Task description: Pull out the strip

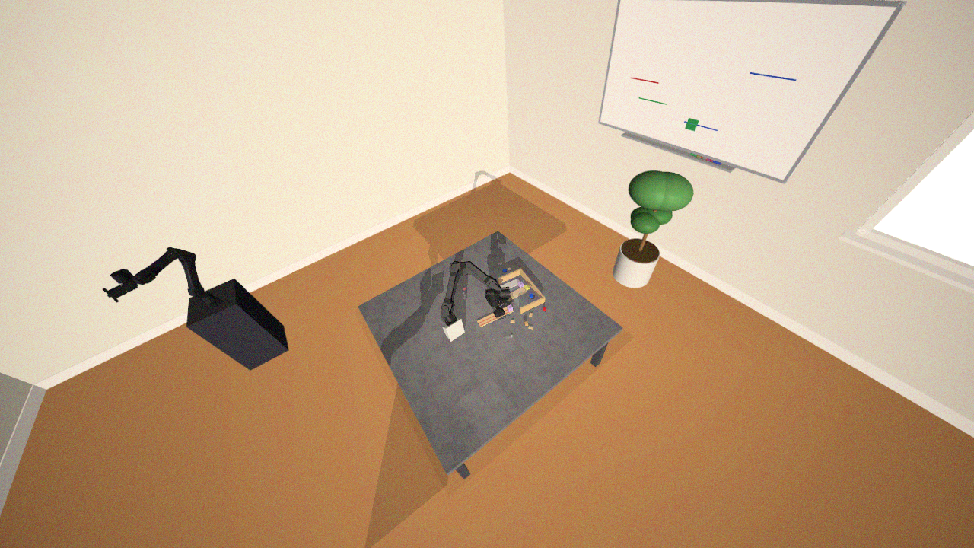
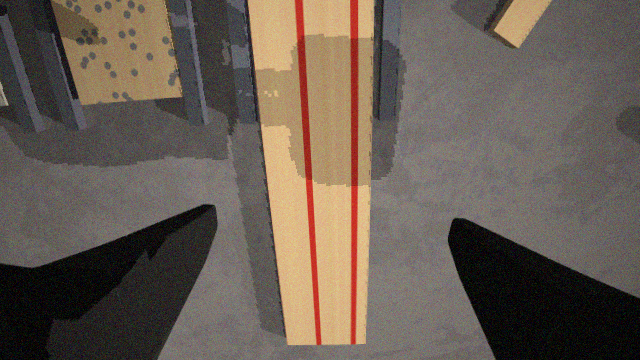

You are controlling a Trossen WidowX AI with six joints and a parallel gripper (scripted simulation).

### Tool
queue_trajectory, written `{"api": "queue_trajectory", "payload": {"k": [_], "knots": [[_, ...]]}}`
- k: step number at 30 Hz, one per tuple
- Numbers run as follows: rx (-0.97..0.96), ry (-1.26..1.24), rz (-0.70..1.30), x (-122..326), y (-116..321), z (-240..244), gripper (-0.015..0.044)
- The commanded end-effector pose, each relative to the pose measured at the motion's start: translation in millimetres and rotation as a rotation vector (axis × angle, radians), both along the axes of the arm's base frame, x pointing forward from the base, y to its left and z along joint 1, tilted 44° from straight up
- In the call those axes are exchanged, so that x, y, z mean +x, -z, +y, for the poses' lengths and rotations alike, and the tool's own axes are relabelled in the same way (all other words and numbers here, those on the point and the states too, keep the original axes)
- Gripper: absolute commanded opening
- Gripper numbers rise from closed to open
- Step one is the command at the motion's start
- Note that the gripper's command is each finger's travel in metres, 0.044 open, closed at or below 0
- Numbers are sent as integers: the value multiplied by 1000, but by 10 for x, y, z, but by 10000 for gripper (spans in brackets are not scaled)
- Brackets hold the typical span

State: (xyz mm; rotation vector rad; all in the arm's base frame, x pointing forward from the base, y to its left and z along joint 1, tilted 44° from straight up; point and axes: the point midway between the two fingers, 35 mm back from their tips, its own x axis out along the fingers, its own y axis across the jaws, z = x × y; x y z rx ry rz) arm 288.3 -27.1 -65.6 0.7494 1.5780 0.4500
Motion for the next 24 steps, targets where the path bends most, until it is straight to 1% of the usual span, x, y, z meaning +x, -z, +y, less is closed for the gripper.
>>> {"api": "queue_trajectory", "payload": {"k": [1,24], "knots": [[4,1,1,153,-2,-12,440],[4,1,-4,984,2,-134,440]]}}
